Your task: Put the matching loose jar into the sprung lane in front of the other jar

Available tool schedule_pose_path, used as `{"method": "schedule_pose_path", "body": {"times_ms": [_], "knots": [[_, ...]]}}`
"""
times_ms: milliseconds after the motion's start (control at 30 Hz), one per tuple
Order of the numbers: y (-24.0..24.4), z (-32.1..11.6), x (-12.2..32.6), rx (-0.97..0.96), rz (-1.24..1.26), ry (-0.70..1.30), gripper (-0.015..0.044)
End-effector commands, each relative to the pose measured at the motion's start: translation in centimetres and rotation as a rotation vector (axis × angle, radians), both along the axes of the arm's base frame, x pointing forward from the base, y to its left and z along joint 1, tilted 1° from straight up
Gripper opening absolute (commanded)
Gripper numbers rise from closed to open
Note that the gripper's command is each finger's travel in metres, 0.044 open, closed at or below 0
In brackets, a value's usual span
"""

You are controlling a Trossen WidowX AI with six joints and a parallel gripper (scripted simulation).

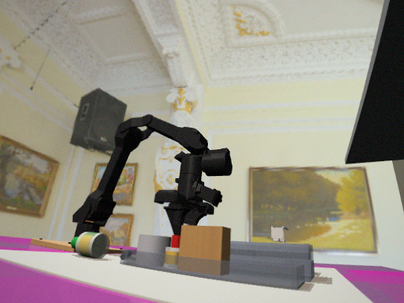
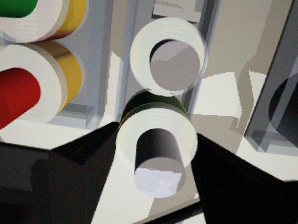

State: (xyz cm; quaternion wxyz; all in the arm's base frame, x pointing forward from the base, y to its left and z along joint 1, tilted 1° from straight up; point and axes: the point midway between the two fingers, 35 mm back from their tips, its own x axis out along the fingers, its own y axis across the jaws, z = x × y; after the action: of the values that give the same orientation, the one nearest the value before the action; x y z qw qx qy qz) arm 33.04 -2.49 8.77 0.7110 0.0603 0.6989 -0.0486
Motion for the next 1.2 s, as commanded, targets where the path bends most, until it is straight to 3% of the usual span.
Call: {"method": "schedule_pose_path", "body": {"times_ms": [0, 1167], "knots": [[-0.21, 0.39, 0.78, -0.007, 0.001, -0.024, 0.0000], [-0.33, 0.58, 1.42, -0.007, 0.001, -0.025, 0.0000]]}}
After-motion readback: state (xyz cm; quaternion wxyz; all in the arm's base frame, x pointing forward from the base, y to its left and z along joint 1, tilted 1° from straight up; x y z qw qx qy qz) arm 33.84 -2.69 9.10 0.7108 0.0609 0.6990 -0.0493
